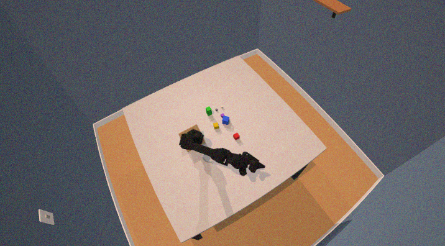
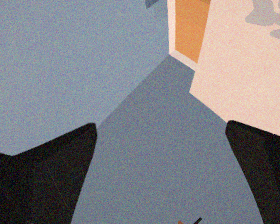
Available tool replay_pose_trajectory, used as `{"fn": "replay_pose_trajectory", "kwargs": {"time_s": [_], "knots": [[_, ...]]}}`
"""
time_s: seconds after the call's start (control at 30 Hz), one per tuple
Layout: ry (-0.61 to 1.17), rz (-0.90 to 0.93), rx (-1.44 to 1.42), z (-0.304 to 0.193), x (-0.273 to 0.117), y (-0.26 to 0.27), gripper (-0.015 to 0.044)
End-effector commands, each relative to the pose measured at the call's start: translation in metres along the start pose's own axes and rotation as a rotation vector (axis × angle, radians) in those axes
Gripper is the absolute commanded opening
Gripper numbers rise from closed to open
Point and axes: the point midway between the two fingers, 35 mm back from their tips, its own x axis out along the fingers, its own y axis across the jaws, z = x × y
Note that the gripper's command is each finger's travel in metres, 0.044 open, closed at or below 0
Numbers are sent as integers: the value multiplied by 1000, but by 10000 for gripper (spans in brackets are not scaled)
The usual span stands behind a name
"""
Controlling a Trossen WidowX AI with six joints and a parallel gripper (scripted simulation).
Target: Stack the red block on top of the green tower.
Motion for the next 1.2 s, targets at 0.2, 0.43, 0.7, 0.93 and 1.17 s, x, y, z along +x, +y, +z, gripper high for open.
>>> {"fn": "replay_pose_trajectory", "kwargs": {"time_s": [0.2, 0.43, 0.7, 0.93, 1.17], "knots": [[102, -503, -437, -38, 64, -154, 440], [283, -799, -855, -73, 62, -253, 440], [571, -1073, -1471, -98, 29, -343, 440], [892, -1207, -2082, -109, -11, -394, 440], [1064, -1229, -2401, -111, -31, -409, 440]]}}
